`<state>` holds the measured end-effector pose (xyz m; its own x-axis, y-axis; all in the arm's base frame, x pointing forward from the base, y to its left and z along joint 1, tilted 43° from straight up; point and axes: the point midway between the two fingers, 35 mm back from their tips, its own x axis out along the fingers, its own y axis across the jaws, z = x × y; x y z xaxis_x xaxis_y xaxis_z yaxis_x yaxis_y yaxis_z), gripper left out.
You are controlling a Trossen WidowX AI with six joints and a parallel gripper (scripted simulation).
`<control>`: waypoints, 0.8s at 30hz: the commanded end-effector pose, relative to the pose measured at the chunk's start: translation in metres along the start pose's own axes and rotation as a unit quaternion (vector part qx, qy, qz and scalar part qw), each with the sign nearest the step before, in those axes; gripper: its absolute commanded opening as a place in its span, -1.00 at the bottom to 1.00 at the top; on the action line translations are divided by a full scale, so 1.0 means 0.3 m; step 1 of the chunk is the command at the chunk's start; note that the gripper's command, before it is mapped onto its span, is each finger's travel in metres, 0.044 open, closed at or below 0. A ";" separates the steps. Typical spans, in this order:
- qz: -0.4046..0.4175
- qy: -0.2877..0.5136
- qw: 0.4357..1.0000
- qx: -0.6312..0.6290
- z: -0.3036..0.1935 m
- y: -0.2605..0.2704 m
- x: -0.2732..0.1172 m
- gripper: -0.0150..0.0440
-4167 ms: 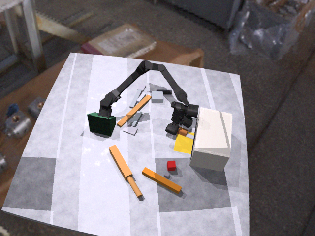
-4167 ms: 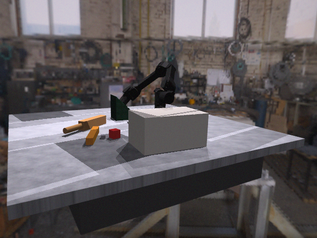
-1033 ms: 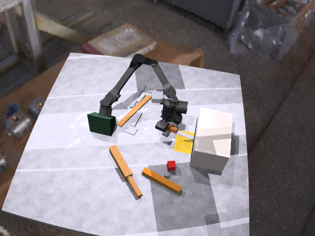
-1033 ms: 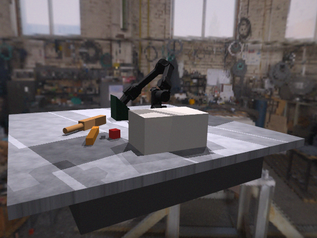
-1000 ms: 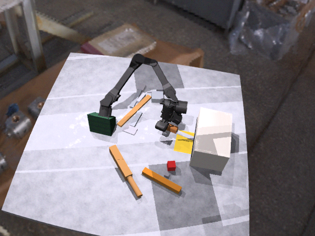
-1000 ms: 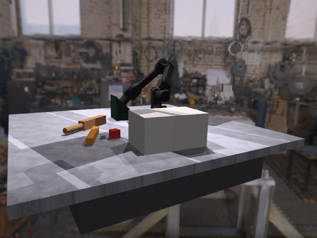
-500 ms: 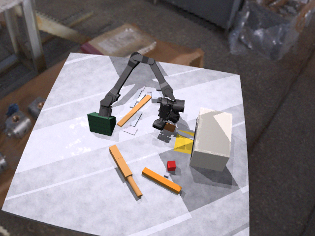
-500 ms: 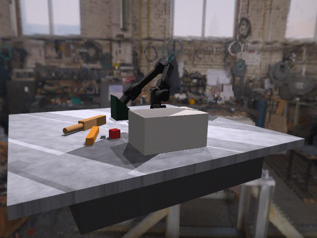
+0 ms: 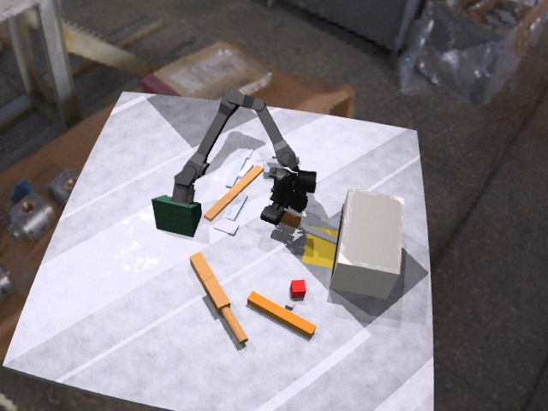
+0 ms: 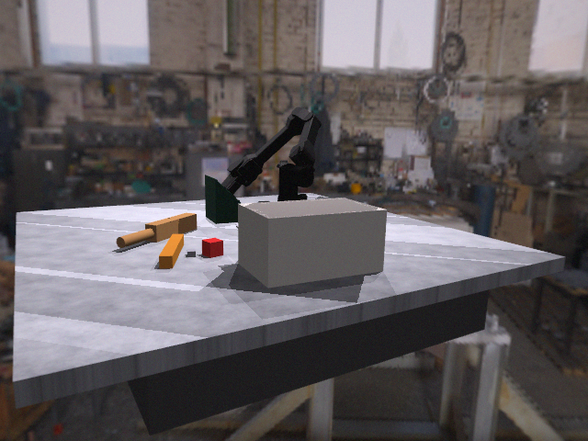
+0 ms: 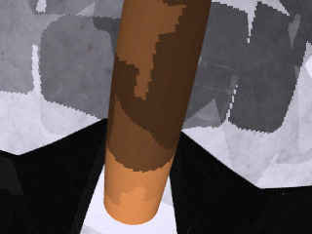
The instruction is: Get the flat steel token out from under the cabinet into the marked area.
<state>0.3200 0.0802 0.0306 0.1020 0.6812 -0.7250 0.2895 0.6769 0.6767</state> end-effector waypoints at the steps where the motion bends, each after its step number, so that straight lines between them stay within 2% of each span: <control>1: -0.001 0.002 1.000 0.004 -0.027 -0.001 0.003 -0.49; 24: 0.000 0.003 1.000 0.004 -0.119 0.005 0.003 -0.49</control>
<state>0.2932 0.0897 0.0355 0.1004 0.6817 -0.7247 0.2913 0.6763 0.6765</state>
